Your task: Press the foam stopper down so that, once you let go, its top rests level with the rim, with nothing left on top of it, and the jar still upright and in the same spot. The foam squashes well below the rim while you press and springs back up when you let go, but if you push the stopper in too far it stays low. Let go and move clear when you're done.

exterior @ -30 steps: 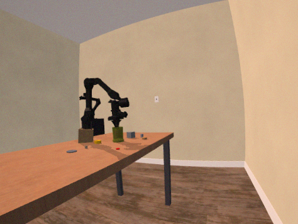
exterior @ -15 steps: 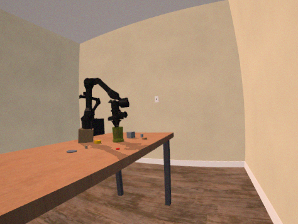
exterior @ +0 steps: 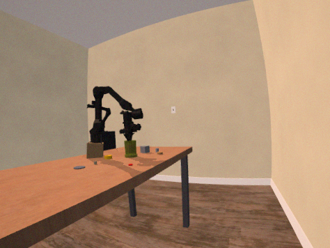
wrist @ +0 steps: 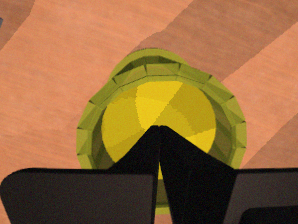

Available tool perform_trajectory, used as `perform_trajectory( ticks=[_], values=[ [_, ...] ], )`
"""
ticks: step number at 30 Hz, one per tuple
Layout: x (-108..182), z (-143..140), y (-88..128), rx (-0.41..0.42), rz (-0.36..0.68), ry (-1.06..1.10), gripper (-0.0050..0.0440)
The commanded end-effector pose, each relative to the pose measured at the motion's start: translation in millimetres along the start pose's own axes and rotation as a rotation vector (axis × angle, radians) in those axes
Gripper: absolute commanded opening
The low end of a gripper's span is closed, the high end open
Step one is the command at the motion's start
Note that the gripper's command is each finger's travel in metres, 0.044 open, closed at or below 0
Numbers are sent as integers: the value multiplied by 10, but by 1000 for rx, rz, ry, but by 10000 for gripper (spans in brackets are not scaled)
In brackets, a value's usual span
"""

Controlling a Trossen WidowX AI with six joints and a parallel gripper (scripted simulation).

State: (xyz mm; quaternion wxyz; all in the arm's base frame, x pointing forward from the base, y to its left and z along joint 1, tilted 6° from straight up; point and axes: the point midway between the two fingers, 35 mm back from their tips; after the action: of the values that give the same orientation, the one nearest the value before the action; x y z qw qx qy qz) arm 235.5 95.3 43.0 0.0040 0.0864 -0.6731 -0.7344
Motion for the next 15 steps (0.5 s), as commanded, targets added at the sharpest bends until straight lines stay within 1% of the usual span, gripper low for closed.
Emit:
perform_trajectory(
  ticks=[1,15],
  values=[
    [50,-15,-43,8,22,-6,0],
    [-4,-1,-4,9,25,-6,0]
  ],
)
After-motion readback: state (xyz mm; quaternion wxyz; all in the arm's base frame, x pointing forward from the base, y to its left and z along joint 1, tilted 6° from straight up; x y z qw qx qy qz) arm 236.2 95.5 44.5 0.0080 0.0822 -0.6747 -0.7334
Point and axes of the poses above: the point midway between the two fingers, 35 mm back from their tips, its own y axis back along the fingers, its own z axis across the jaws, x = y × z, and after that the axes turned 15 degrees about -y, right-handed
